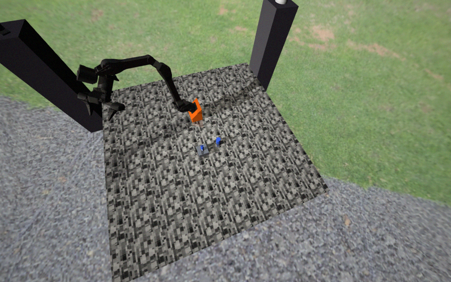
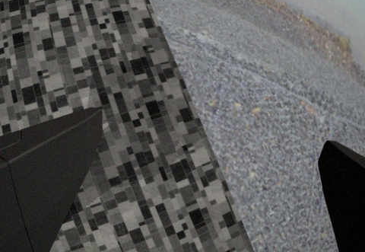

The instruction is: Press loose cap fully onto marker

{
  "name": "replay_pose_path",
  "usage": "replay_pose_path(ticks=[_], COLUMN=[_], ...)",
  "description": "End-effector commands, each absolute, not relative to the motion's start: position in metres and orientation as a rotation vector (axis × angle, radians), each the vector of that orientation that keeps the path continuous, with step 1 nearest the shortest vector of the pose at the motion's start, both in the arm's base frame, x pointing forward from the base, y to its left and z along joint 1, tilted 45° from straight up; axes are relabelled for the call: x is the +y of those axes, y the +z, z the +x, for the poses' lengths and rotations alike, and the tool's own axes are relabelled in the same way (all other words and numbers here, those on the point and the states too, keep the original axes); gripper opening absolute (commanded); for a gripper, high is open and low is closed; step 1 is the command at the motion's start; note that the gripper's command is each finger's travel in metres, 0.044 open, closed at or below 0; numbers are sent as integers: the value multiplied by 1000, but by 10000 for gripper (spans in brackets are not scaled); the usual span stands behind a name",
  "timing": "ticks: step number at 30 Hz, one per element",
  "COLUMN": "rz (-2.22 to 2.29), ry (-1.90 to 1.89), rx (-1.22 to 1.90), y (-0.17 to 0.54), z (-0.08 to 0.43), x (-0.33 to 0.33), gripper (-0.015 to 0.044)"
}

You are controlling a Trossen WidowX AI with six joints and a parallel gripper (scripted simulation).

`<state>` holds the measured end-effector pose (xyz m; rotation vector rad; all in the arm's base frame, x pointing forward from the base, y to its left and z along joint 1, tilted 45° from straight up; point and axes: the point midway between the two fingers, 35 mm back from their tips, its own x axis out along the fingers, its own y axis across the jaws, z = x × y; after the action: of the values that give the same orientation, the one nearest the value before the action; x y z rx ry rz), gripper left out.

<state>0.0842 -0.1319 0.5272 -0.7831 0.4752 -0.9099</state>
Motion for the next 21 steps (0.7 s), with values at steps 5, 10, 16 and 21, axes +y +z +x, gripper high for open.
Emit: replay_pose_path(ticks=[5,10,16,21], rz=[-598,-331,-24,142], ry=[-818,-703,-589,-544], rx=[470,528,676,836], y=[501,457,383,316], z=[113,167,247,303], x=[-155,-181,-182,-153], gripper=[269,251,251,251])
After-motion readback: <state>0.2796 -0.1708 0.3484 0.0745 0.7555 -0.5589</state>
